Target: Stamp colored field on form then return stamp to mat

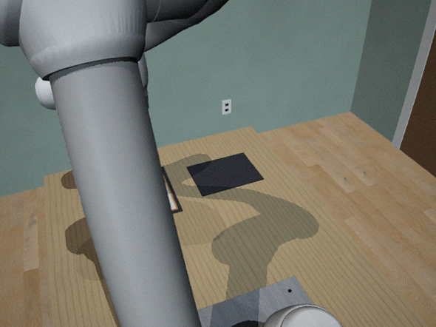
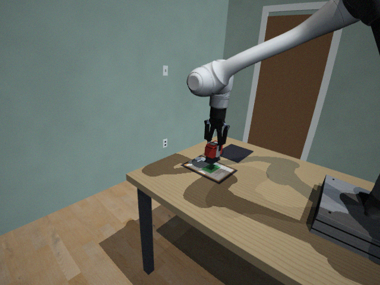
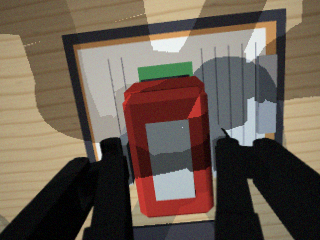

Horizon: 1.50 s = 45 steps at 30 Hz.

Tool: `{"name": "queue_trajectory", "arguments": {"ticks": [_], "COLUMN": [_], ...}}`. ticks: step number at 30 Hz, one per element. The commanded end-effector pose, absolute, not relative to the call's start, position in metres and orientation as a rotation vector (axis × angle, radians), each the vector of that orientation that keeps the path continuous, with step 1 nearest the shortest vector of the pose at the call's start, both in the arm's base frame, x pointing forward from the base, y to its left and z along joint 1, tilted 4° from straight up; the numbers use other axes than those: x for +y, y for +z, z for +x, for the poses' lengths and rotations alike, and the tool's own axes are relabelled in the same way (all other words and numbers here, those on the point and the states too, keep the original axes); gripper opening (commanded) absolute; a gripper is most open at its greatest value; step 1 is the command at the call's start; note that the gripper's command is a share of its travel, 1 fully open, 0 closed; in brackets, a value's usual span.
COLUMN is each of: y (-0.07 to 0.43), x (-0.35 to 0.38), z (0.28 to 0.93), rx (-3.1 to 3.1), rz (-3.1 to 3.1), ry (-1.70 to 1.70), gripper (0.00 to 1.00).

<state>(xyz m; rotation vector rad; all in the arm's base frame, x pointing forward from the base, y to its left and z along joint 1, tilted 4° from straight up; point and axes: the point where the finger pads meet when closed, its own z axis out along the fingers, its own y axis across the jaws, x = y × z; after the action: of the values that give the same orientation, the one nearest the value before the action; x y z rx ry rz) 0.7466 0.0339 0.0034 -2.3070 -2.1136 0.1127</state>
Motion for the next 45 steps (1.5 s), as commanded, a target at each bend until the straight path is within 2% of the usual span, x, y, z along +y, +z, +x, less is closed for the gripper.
{"name": "queue_trajectory", "arguments": {"ticks": [1,45], "y": [0.002,0.001], "x": [0.043,0.036], "z": [0.747,0.749], "rx": [-2.105,-2.105], "rz": [-2.316,-2.316], "ry": [0.113,0.113], "gripper": [0.20,0.20]}}
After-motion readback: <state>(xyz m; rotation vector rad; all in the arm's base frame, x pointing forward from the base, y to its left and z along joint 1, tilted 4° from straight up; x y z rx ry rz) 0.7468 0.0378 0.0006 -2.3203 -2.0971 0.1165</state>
